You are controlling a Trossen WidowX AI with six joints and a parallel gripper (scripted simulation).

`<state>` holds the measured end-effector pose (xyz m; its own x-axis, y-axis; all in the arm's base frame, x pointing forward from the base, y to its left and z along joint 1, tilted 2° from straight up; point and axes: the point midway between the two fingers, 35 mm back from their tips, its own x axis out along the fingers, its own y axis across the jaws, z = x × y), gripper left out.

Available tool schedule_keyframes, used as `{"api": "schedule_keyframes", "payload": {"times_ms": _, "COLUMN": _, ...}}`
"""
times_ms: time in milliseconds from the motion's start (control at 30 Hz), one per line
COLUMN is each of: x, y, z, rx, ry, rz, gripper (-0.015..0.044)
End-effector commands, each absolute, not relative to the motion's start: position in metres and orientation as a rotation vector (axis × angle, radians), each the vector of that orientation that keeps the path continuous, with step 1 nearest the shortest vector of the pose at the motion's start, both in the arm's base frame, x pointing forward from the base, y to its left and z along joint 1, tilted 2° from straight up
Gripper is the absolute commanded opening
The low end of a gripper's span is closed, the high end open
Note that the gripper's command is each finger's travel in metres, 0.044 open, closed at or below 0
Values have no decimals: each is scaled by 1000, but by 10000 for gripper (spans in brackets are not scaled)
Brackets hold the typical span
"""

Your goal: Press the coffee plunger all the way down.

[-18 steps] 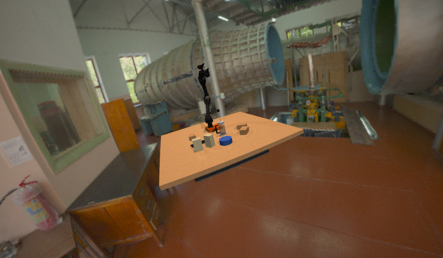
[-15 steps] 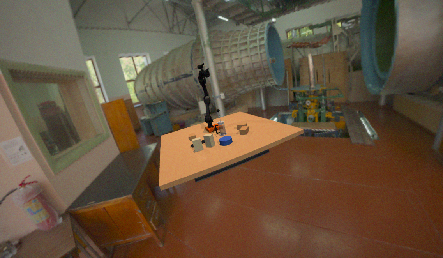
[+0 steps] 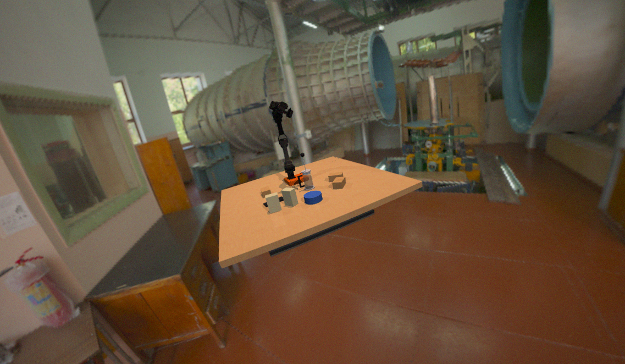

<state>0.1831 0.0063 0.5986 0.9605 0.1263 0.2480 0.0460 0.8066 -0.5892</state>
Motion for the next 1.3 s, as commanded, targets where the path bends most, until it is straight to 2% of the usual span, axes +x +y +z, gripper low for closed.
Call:
{"api": "schedule_keyframes", "payload": {"times_ms": 0, "x": 217, "y": 2, "z": 530, "rx": -401, "ry": -70, "rz": 101, "gripper": 440}}
{"api": "schedule_keyframes", "payload": {"times_ms": 233, "x": 252, "y": 9, "z": 421, "rx": -145, "ry": 261, "rz": 131, "gripper": 440}}
{"api": "schedule_keyframes", "payload": {"times_ms": 433, "x": 256, "y": 19, "z": 337, "rx": -19, "ry": 514, "rz": 108, "gripper": 440}}
{"api": "schedule_keyframes", "payload": {"times_ms": 833, "x": 249, "y": 20, "z": 271, "rx": -9, "ry": 539, "rz": 101, "gripper": 440}}
{"api": "schedule_keyframes", "payload": {"times_ms": 1267, "x": 257, "y": 20, "z": 266, "rx": -8, "ry": 538, "rz": 100, "gripper": 440}}
